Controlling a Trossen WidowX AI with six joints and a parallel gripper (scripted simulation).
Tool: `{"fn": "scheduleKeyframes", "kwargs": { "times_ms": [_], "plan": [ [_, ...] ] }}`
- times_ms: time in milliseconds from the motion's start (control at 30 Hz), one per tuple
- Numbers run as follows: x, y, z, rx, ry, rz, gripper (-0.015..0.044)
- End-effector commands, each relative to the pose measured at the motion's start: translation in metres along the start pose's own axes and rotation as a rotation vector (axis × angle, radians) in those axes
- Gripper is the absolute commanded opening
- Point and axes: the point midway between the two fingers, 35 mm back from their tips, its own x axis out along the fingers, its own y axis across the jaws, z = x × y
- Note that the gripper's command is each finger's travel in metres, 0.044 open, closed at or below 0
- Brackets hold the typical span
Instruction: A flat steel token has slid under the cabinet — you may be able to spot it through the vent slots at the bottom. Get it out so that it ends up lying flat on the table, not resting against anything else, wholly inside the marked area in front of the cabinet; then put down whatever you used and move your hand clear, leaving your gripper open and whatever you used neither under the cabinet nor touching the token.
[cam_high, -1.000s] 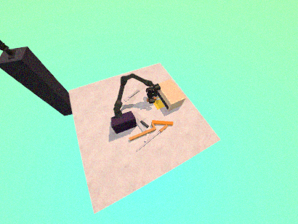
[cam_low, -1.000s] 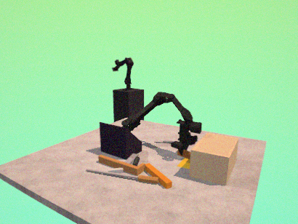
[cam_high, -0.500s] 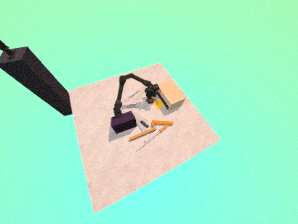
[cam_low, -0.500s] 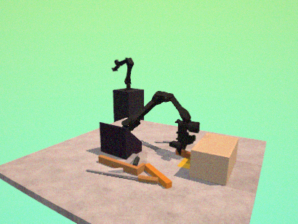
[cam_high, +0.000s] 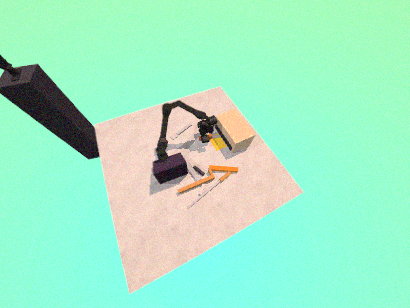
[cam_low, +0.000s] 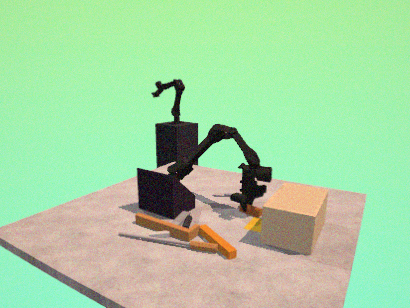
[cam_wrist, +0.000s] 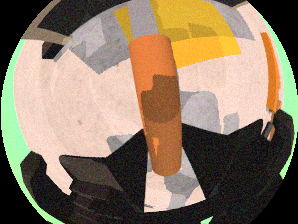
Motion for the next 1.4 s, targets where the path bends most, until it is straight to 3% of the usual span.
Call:
{"fn": "scheduleKeyframes", "kwargs": {
  "times_ms": [0,1367],
  "plan": [
    [0.001,0.000,-0.005,0.000,0.000,-0.002,0.0000],
    [0.001,0.001,-0.049,0.002,0.002,-0.002,0.0000]
  ]
}}
